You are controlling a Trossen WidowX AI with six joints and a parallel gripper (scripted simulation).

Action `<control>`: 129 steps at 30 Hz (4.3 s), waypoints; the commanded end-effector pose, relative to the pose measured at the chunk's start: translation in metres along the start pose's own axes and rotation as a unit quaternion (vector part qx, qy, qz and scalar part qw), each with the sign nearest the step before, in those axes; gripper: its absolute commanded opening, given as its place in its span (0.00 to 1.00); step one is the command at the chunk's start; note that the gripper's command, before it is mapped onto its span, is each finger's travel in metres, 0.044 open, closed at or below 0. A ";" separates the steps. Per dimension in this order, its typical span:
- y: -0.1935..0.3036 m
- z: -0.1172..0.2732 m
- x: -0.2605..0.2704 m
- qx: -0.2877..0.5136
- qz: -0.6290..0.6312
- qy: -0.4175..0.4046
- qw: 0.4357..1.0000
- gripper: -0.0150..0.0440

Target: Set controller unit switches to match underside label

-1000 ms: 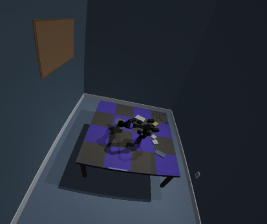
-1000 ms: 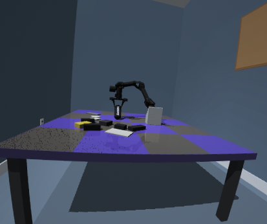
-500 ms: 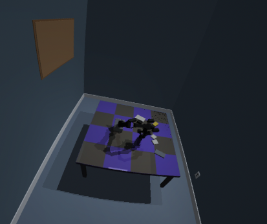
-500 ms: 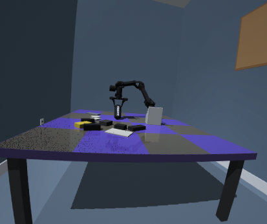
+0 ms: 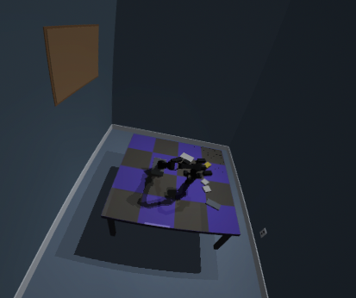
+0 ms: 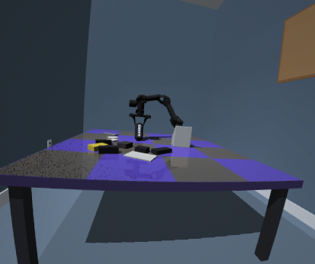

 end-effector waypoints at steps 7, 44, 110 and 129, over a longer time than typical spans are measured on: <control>0.010 0.001 0.001 0.008 -0.001 0.001 1.000 0.83; 0.048 0.005 0.006 0.009 -0.001 0.001 1.000 0.83; 0.120 0.002 0.015 0.010 -0.001 0.000 1.000 0.83; 0.135 -0.001 0.017 0.010 -0.001 0.000 1.000 0.83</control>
Point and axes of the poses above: the point midway between the two fingers, 35 mm back from their tips, its own z axis back along the fingers, its own x axis across the jaws, y = z × x, the point moved 10 cm from there along z, back along the fingers, and after that the axes turned 7 degrees about z, right-handed, at the moved point
